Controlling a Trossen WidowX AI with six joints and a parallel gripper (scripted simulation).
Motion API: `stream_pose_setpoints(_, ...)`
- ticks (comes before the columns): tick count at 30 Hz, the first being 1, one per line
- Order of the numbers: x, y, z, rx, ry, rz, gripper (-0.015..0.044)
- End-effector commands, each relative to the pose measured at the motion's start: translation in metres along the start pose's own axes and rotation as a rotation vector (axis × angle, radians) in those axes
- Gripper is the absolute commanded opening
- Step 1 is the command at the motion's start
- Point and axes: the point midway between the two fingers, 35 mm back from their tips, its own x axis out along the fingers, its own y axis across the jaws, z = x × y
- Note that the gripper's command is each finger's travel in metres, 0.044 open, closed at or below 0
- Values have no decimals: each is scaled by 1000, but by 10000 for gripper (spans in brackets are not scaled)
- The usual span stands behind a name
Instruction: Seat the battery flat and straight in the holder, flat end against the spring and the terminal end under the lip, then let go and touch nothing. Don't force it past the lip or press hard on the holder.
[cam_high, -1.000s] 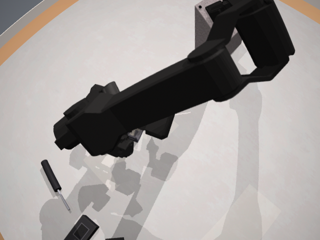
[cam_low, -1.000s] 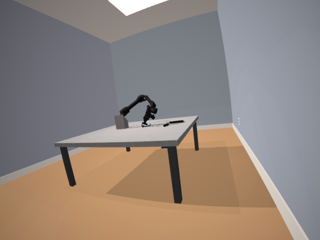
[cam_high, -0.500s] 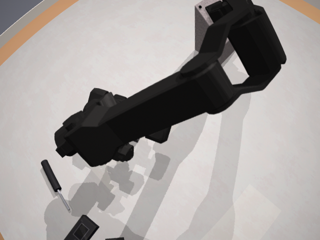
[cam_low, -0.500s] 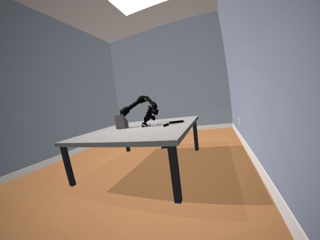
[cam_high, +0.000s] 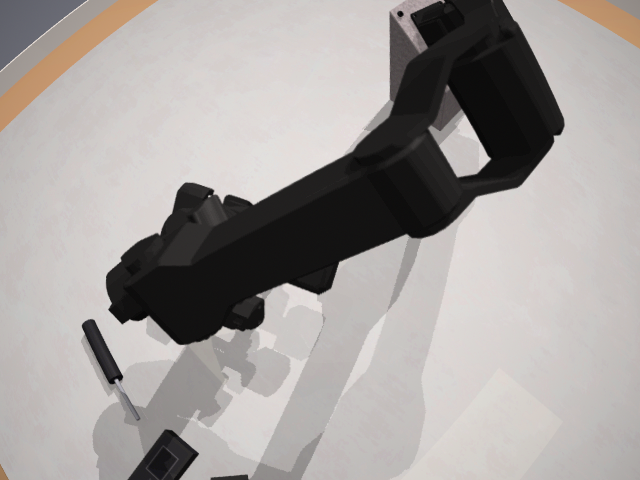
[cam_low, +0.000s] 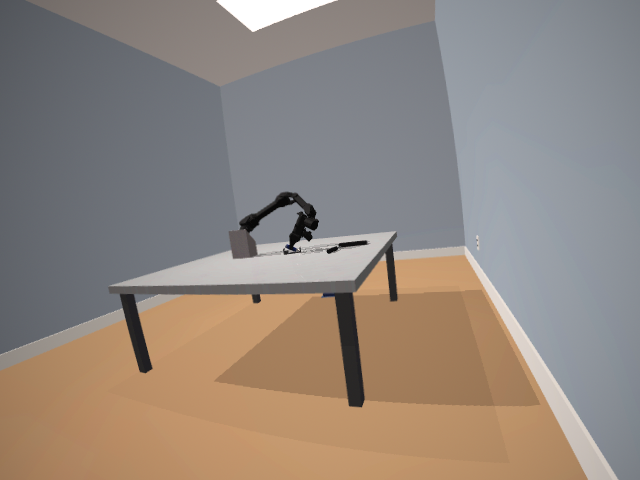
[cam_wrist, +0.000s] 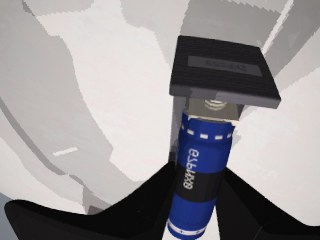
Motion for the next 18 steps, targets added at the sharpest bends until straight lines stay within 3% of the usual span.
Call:
stream_pose_setpoints(1, -2, -1, 4, -1, -5, -3, 74)
stream_pose_setpoints(18, -6, -1, 11, 0, 4, 3, 74)
